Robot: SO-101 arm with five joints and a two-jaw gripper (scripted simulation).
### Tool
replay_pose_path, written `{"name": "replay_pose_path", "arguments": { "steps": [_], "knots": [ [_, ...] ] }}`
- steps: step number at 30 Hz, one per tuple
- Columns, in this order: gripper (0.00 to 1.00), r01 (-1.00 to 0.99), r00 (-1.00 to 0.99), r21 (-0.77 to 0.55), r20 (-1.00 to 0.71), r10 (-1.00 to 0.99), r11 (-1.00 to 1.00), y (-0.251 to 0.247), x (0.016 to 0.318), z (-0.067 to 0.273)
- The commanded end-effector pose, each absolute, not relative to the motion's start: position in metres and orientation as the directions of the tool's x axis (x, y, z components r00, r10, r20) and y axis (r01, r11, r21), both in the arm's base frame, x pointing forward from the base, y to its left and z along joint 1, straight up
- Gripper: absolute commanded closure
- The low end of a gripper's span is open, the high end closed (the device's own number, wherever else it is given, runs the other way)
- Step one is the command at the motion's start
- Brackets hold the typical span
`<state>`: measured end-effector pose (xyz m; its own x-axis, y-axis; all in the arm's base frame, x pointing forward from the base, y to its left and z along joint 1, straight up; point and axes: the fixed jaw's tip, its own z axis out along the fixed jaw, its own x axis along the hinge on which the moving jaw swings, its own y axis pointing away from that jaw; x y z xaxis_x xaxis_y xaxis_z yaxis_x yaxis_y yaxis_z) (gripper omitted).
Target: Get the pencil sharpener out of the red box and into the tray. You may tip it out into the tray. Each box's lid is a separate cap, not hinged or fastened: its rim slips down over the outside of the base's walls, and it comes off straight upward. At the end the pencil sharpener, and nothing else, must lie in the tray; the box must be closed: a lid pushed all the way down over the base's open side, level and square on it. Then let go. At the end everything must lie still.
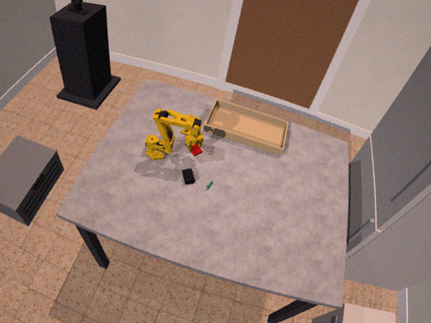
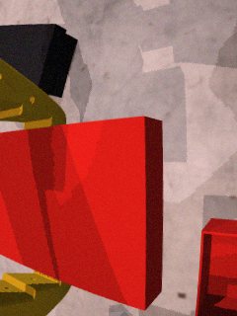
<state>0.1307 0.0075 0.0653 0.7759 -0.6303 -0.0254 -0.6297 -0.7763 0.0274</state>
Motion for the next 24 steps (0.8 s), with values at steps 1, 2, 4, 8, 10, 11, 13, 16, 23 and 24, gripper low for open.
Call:
{"name": "replay_pose_path", "arguments": {
  "steps": [1,2,4,8,10,11,13,16,23,24],
  "knots": [
    [0.76,-0.631,0.776,0.000,0.000,-0.631,-0.776,0.0068,0.1367,0.0695],
    [0.76,-0.631,0.776,0.000,0.000,-0.631,-0.776,0.0068,0.1367,0.0695],
    [0.76,-0.631,0.776,0.000,0.000,-0.631,-0.776,0.0068,0.1367,0.0695],
    [0.76,-0.631,0.776,0.000,0.000,-0.631,-0.776,0.0068,0.1367,0.0695],
    [0.76,-0.631,0.776,0.000,0.000,-0.631,-0.776,0.0068,0.1367,0.0695],
    [0.76,-0.631,0.776,0.000,0.000,-0.631,-0.776,0.0068,0.1368,0.0695],
    [0.76,-0.631,0.776,0.000,0.000,-0.631,-0.776,0.0068,0.1371,0.0696],
    [0.76,-0.631,0.776,0.000,0.000,-0.631,-0.776,0.0069,0.1378,0.0699],
    [0.76,-0.631,0.776,0.000,0.000,-0.631,-0.776,0.0069,0.1386,0.0702],
    [0.76,-0.631,0.776,0.000,0.000,-0.631,-0.776,0.0069,0.1386,0.0702]
  ]
}}
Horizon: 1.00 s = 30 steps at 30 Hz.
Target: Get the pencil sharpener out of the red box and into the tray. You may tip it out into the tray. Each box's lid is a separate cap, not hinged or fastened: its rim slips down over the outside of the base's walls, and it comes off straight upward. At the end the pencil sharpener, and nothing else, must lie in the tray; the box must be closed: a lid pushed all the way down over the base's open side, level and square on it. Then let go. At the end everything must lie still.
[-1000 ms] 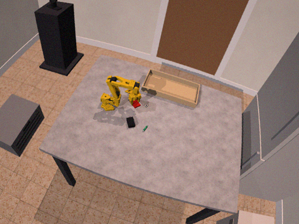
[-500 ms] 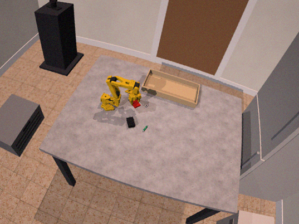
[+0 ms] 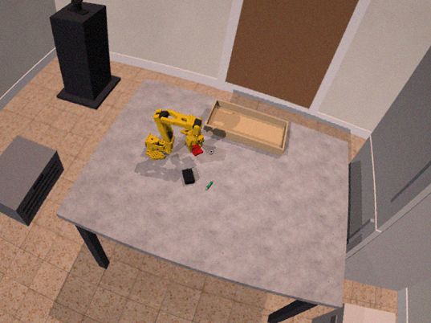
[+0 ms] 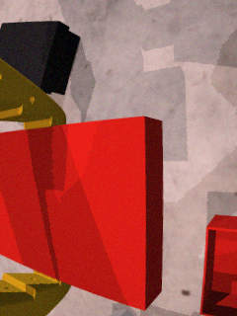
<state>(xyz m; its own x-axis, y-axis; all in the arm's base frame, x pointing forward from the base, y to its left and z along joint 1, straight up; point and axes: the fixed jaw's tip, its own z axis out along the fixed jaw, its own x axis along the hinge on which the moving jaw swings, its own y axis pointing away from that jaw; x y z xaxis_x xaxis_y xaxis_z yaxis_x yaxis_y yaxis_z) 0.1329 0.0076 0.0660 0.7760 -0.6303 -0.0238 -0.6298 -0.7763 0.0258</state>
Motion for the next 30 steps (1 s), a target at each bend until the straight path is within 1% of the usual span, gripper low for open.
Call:
{"name": "replay_pose_path", "arguments": {
  "steps": [1,30],
  "knots": [
    [0.76,-0.631,0.776,0.000,0.000,-0.631,-0.776,0.0069,0.1386,0.0702],
    [0.76,-0.631,0.776,0.000,0.000,-0.631,-0.776,0.0070,0.1395,0.0665]
  ]
}}
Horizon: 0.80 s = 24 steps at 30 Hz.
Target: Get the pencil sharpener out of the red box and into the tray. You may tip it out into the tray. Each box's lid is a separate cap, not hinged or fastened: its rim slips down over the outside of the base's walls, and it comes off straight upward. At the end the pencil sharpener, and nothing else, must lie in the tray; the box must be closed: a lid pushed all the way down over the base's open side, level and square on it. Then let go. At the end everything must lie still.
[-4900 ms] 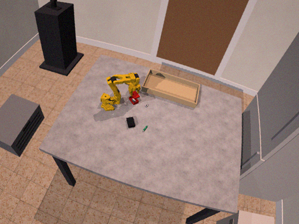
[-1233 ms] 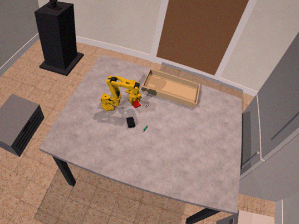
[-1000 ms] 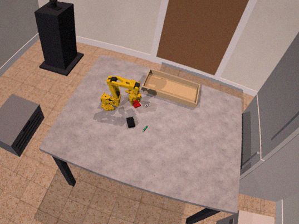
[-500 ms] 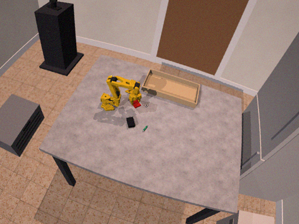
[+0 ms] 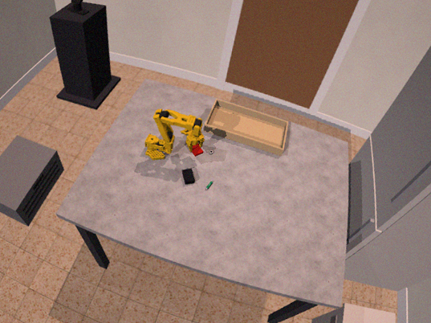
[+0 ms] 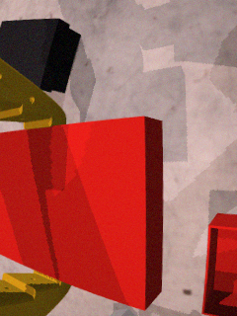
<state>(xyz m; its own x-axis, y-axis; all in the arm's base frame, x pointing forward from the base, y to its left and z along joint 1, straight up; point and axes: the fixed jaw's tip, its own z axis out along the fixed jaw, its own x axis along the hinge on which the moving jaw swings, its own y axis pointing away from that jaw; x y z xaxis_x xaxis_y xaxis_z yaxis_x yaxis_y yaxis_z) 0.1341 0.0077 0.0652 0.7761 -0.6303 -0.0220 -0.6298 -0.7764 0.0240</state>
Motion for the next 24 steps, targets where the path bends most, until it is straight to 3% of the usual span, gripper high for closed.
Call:
{"name": "replay_pose_path", "arguments": {
  "steps": [1,24],
  "knots": [
    [0.76,-0.631,0.776,0.000,0.000,-0.631,-0.776,0.007,0.140,0.066],
    [0.76,-0.631,0.776,0.000,0.000,-0.631,-0.776,0.007,0.142,0.035]
  ]
}}
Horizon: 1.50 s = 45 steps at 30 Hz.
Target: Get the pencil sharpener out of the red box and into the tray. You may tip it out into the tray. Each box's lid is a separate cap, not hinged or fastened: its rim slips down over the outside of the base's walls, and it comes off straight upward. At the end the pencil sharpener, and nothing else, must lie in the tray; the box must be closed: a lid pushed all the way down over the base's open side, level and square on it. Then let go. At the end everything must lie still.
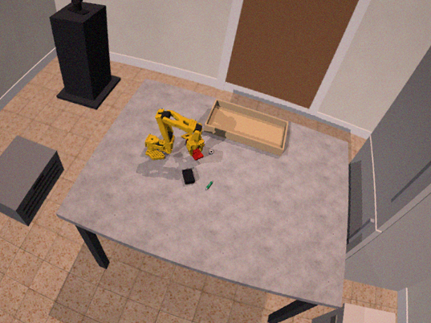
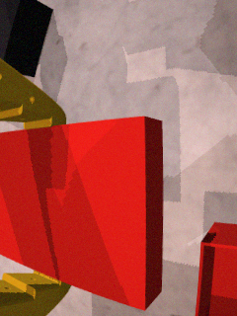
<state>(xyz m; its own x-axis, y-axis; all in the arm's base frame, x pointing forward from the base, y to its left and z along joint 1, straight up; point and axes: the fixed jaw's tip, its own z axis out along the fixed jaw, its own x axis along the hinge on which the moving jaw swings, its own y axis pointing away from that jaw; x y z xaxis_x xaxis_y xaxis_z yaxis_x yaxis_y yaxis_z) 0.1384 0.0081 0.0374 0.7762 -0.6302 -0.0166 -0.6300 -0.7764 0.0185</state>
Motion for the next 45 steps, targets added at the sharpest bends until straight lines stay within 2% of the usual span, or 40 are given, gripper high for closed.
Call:
{"name": "replay_pose_path", "arguments": {
  "steps": [1,20,45],
  "knots": [
    [0.76,-0.631,0.776,0.000,0.000,-0.631,-0.776,0.007,0.142,0.033],
    [0.76,-0.631,0.776,0.000,0.000,-0.631,-0.776,0.007,0.139,0.011],
    [0.76,-0.631,0.776,0.000,0.000,-0.631,-0.776,0.007,0.139,0.009]
  ]
}}
